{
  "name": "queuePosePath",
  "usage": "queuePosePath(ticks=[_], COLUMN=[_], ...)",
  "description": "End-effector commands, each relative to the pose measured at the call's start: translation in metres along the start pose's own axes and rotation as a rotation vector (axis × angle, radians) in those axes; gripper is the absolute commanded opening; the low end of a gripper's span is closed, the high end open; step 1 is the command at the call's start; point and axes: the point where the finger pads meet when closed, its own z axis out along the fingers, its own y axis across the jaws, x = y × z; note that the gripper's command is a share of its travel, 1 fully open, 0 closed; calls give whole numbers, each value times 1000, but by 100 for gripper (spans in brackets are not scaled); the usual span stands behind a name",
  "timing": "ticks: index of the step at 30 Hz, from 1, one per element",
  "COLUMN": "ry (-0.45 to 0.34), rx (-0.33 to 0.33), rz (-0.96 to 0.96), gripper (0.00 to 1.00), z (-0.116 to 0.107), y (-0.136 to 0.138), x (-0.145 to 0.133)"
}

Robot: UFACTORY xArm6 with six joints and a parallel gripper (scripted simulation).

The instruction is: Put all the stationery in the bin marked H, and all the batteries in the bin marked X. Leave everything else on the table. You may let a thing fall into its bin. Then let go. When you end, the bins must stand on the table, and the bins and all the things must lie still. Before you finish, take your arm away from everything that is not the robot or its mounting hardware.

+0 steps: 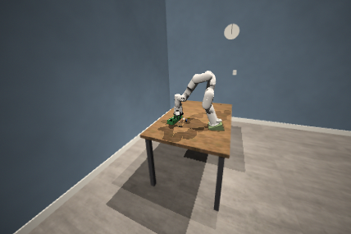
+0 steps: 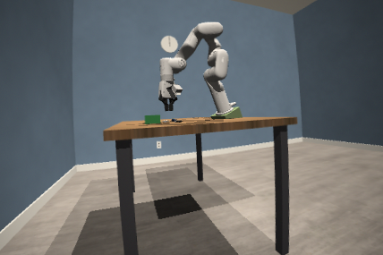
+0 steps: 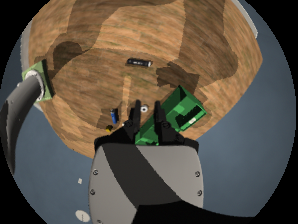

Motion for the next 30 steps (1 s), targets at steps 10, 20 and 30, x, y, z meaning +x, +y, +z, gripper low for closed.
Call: queuePosePath(ticks=[10,20,30], ry=[-4,-19,-35], rx=[-5,-3,3], rz=[-410,-676,-949], gripper=[23,23,23], z=[-5,-5,-5], y=[-19,-19,-19], x=[59,59,59])
